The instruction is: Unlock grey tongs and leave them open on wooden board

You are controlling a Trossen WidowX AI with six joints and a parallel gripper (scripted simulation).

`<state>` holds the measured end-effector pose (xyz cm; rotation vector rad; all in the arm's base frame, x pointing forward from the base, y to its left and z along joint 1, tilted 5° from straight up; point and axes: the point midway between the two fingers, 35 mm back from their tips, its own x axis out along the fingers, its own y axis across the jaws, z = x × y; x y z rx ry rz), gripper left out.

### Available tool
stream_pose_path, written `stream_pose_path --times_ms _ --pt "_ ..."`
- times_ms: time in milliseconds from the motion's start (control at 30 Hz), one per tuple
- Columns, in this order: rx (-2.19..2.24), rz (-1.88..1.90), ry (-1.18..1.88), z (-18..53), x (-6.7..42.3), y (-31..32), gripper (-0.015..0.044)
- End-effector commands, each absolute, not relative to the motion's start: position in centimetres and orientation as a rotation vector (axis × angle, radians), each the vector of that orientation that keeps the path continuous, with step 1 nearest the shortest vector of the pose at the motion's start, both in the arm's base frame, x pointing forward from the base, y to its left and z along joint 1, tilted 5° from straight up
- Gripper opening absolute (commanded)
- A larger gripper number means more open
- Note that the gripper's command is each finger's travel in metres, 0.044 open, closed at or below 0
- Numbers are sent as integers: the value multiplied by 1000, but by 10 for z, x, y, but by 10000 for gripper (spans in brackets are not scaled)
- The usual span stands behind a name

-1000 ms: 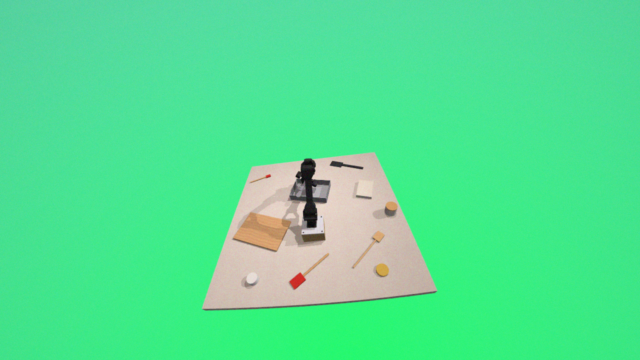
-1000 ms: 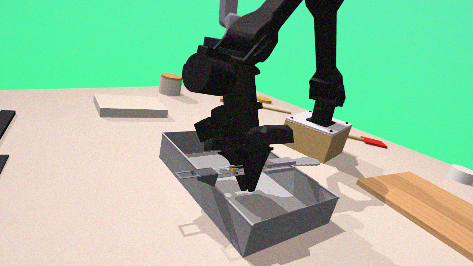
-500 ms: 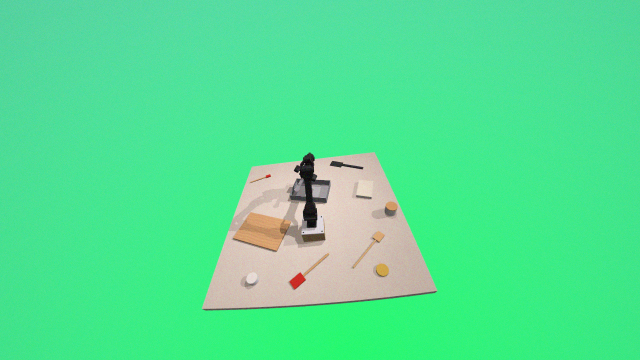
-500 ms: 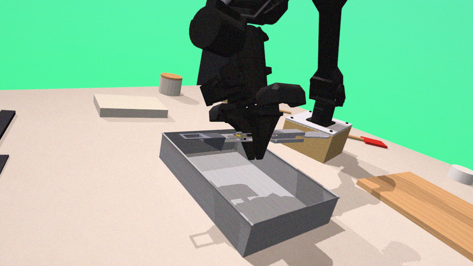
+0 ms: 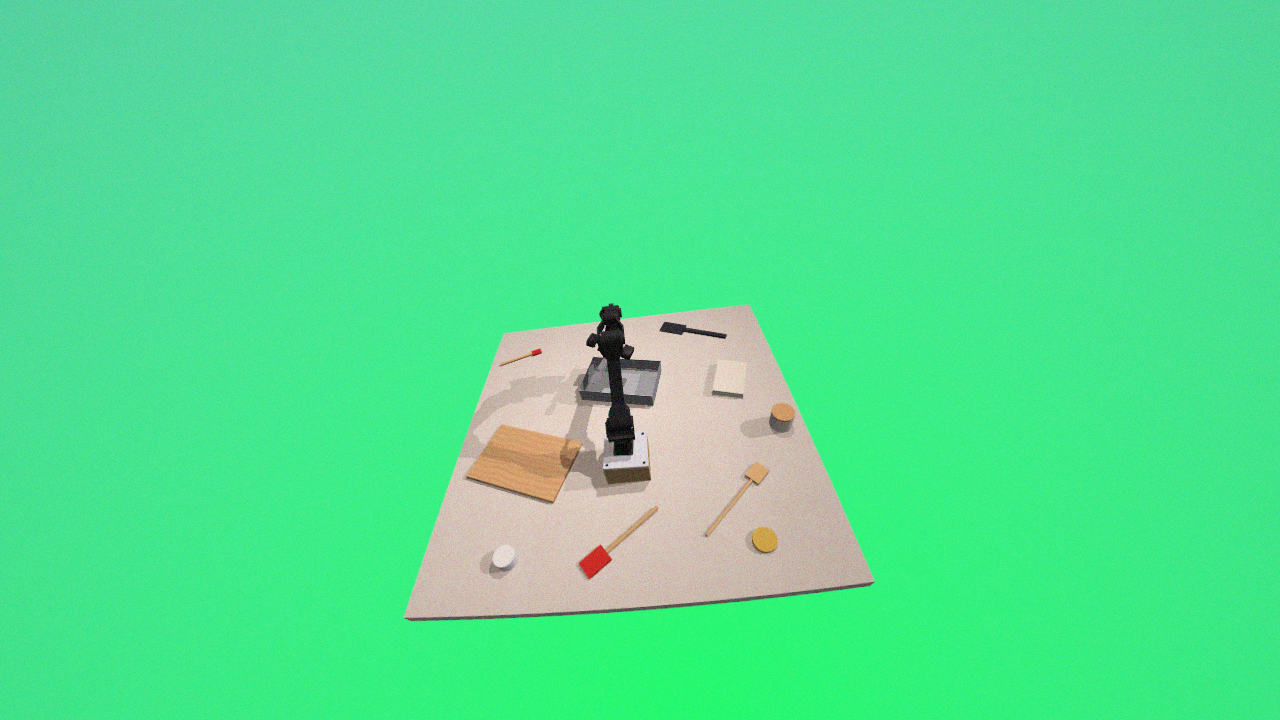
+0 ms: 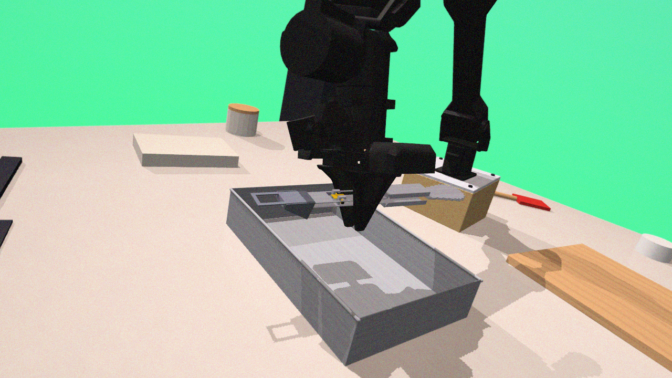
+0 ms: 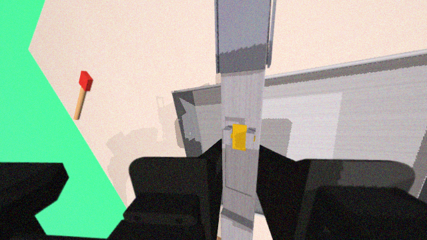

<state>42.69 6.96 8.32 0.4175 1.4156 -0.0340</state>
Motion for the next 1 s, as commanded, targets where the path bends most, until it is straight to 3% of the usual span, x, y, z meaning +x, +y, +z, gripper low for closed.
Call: stream_pose_path --times_ms 0,567,967 --pt "344 -122 1427 86 428 67 -150" --pt "213 -244 1448 87 427 63 -150" --pt "67 -101 1467 89 405 132 -150"
